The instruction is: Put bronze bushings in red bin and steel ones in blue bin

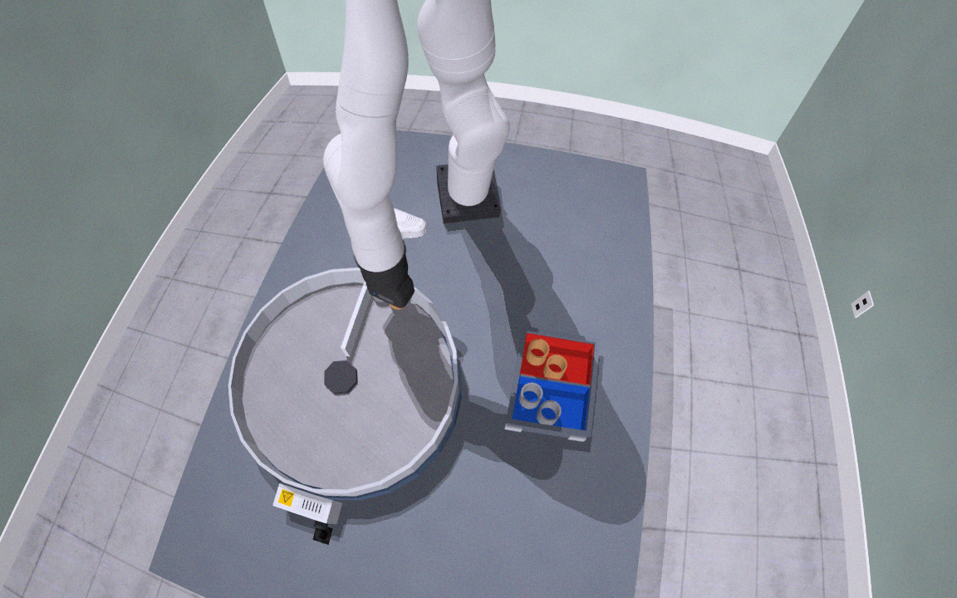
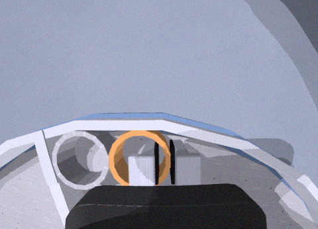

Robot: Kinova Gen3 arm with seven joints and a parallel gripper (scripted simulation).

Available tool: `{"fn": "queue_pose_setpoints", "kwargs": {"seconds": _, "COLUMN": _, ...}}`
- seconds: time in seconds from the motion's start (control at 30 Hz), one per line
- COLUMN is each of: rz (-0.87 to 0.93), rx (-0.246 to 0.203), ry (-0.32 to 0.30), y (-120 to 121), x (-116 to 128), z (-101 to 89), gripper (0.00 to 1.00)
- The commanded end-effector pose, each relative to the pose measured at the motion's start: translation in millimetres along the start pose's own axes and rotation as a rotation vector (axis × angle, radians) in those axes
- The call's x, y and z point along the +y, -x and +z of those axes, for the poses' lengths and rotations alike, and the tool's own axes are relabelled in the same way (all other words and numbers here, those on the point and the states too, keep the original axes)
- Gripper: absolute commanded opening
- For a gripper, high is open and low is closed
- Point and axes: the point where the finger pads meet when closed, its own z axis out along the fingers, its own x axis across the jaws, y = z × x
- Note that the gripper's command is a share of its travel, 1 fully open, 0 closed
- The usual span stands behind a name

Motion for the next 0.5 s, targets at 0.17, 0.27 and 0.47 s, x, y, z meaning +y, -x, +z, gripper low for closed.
{"fn": "queue_pose_setpoints", "kwargs": {"seconds": 0.17, "rz": 0.000, "rx": -0.001, "ry": 0.001, "y": 0.4, "x": 0.3, "z": -0.2, "gripper": 0.00}}
{"fn": "queue_pose_setpoints", "kwargs": {"seconds": 0.27, "rz": 0.000, "rx": -0.001, "ry": 0.001, "y": 0.4, "x": 0.3, "z": -0.2, "gripper": 0.00}}
{"fn": "queue_pose_setpoints", "kwargs": {"seconds": 0.47, "rz": 0.000, "rx": -0.001, "ry": 0.001, "y": 0.4, "x": 0.3, "z": -0.2, "gripper": 0.00}}
